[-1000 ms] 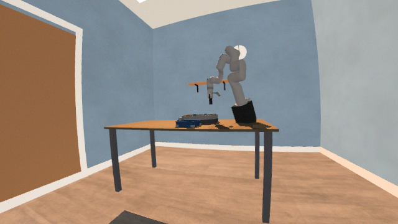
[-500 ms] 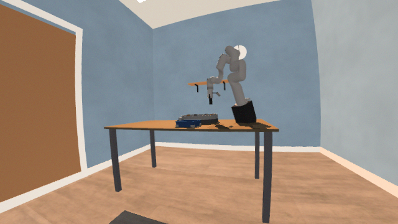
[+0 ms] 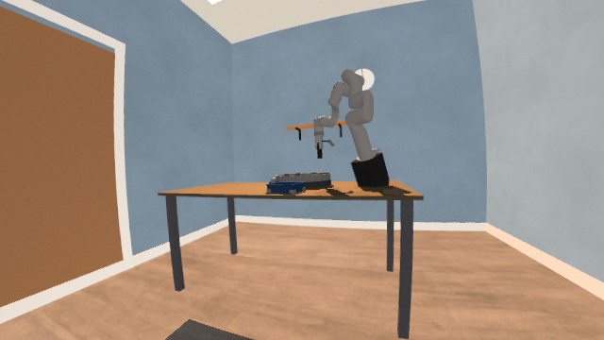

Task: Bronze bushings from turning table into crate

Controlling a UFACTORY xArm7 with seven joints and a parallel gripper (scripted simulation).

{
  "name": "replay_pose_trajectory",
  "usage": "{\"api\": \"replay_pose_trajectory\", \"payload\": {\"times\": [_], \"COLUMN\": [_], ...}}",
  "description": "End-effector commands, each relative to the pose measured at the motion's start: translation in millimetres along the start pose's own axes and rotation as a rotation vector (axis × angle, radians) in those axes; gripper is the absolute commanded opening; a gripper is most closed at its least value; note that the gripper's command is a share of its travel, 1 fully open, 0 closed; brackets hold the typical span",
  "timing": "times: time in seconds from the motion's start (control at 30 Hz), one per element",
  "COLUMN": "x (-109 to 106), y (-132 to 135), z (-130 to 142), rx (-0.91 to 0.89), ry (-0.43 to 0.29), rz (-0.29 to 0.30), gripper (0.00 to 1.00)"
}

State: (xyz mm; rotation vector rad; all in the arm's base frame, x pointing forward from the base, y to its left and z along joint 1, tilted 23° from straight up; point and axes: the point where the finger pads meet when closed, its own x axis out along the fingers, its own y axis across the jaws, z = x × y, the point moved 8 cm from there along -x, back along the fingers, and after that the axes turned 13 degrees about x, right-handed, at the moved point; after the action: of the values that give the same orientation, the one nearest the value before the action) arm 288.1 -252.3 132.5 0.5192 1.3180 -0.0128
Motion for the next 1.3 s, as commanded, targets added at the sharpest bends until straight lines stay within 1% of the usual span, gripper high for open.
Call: {"api": "replay_pose_trajectory", "payload": {"times": [0.0,1.27], "x": [-0.9,-0.9], "y": [-0.6,-0.6], "z": [0.9,0.9], "rx": [0.0,0.0], "ry": [-0.003,-0.003], "rz": [-0.002,-0.002], "gripper": [0.16,0.16]}}
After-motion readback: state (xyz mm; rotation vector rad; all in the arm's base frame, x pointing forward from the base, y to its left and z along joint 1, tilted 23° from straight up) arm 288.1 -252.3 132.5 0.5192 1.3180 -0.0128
